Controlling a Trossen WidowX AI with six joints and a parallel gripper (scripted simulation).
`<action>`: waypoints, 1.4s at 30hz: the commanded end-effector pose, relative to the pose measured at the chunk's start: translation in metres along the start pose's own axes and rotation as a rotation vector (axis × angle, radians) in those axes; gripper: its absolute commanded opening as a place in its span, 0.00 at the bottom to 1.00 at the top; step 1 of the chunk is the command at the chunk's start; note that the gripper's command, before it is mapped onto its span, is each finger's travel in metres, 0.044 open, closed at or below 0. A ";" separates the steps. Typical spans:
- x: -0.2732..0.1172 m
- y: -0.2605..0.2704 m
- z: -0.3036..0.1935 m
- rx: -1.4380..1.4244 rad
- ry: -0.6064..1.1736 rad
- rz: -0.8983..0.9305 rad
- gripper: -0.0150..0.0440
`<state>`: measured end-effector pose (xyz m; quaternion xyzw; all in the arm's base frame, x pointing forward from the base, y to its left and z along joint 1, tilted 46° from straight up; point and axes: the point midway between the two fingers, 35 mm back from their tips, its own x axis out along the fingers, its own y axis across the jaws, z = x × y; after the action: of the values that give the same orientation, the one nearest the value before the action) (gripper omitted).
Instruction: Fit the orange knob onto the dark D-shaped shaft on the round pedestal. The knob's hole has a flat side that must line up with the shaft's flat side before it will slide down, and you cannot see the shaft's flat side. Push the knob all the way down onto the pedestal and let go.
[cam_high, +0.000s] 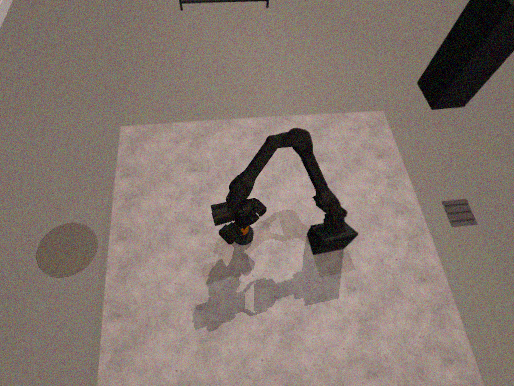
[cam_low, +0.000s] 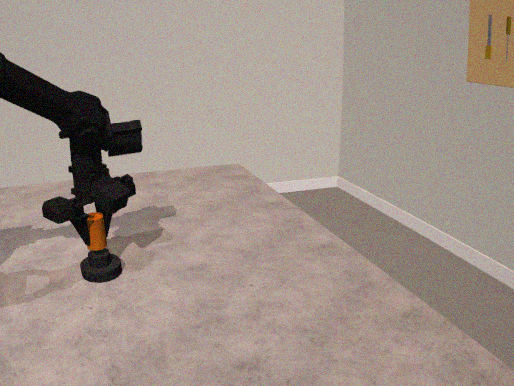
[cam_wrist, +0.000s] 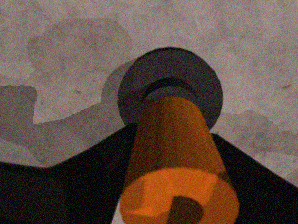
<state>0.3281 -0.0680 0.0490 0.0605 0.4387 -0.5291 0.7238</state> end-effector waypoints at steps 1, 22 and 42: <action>0.000 0.000 -0.001 0.019 -0.001 0.000 0.25; 0.015 0.000 -0.001 -0.002 -0.002 -0.001 0.25; 0.013 0.000 0.000 0.018 0.001 0.001 0.83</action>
<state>0.3288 -0.0775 0.0394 0.0666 0.4350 -0.5318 0.7236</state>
